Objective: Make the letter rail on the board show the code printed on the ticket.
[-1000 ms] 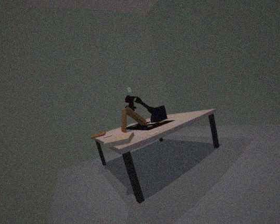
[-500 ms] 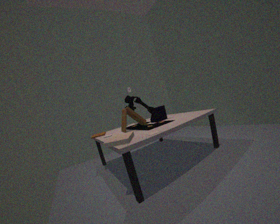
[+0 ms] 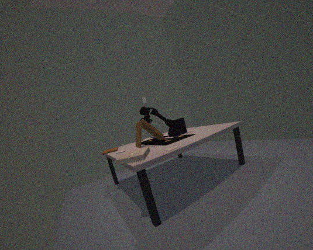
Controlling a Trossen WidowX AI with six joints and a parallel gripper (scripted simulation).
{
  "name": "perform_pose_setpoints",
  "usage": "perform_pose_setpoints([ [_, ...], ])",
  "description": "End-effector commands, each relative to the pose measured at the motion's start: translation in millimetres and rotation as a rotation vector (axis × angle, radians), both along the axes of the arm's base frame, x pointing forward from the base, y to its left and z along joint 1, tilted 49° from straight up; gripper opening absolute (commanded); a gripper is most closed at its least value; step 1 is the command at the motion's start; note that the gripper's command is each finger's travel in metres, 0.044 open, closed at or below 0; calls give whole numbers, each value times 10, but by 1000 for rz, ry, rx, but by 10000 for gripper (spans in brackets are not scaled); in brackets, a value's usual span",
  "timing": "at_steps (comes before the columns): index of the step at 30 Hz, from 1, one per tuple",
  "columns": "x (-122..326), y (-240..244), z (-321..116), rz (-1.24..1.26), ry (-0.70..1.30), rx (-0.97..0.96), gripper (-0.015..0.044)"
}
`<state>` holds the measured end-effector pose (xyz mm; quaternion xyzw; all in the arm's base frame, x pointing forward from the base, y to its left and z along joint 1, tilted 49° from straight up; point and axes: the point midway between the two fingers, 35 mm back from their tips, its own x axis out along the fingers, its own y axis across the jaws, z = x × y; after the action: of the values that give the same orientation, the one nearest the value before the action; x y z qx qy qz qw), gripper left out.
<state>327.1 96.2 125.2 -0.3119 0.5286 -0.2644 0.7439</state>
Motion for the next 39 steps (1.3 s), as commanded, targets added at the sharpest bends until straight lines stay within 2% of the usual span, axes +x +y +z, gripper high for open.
perform_pose_setpoints([
  [1,8,12,-11,-2,-5,1,0],
  [39,-70,98,-34,-2,-5,2,0],
])
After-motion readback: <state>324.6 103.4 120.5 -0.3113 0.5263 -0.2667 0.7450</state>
